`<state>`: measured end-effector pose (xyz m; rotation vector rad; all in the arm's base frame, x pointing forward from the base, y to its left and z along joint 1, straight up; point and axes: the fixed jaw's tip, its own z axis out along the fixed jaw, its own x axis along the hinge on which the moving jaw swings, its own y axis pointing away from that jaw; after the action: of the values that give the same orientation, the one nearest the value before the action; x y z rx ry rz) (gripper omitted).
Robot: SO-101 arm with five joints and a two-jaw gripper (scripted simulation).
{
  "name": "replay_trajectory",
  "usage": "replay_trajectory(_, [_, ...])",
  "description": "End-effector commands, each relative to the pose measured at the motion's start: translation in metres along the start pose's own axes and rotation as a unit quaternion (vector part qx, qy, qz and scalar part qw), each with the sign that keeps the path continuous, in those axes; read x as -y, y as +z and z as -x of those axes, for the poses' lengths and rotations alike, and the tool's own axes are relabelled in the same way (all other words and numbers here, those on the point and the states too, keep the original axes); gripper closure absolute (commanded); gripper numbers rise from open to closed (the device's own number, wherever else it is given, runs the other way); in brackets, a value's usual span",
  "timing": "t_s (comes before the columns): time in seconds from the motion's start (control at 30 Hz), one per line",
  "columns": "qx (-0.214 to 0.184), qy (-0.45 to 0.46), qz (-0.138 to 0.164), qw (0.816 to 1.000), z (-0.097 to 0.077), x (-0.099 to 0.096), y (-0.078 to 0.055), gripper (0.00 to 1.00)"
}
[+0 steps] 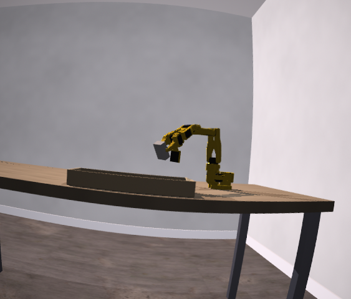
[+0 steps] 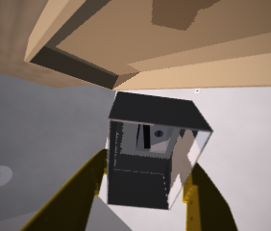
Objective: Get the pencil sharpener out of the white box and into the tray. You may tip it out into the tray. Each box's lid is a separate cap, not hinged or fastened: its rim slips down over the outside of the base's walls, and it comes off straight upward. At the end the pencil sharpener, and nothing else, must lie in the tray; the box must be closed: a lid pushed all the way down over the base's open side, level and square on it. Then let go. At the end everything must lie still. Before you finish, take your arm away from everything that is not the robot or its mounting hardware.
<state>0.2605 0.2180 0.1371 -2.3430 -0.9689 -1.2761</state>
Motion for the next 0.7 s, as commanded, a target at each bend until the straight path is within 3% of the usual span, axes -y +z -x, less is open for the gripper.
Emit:
replay_trajectory(0.0, [-0.056, 0.002, -0.001, 0.998, -0.023, 0.002, -0.006, 0.79])
replay_trajectory(0.67, [-0.157, 0.003, 0.004, 0.988, -0.054, 0.0, -0.013, 0.79])
